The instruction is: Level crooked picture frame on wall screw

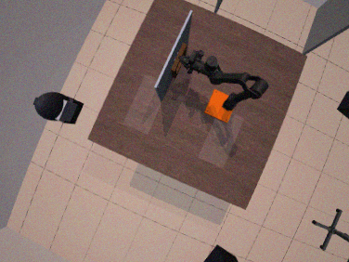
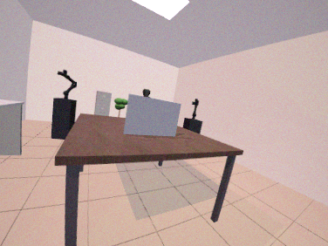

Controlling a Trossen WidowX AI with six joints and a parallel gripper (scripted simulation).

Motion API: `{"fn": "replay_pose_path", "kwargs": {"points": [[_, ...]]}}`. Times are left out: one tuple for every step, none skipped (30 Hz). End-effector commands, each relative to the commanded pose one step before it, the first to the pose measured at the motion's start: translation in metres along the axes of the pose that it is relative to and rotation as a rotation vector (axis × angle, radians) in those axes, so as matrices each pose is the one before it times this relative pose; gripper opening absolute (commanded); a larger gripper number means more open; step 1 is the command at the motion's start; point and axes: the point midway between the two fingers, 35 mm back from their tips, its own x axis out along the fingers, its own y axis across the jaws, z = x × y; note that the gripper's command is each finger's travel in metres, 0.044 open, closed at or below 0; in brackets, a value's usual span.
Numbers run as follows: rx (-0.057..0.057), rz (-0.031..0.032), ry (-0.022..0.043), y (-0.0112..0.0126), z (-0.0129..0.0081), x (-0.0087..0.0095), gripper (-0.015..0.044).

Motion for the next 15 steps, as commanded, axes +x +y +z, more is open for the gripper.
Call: {"fn": "replay_pose_path", "kwargs": {"points": [[0.0368,0.00062,0.00058,-0.00019,0.00006,-0.00002,0.0],[0.0105,-0.00004,0.00007,-0.00013,0.00005,0.00002,0.0],[0.0,0.0,0.0,0.0,0.0,0.0,0.0],[0.0052,-0.00002,0.00003,-0.00006,0.00003,0.00002,0.0],[0.0052,-0.00002,0.00003,-0.00006,0.00003,0.00002,0.0],[0.0105,-0.00004,0.00007,-0.00008,0.00004,0.00004,0.0],[0.0,0.0,0.0,0.0,0.0,0.0,0.0],[0.0052,-0.00002,0.00003,-0.00004,0.00002,0.00002,0.0],[0.0052,-0.00002,0.00003,-0.00004,0.00002,0.00002,0.0],[0.0,0.0,0.0,0.0,0.0,0.0,0.0],[0.0079,-0.00003,0.00005,-0.00005,0.00002,0.00003,0.0],[0.0079,-0.00003,0.00005,-0.00005,0.00002,0.00003,0.0],[0.0,0.0,0.0,0.0,0.0,0.0,0.0],[0.0079,-0.00003,0.00005,-0.00005,0.00002,0.00002,0.0],[0.0079,-0.00003,0.00005,-0.00005,0.00002,0.00002,0.0]]}}
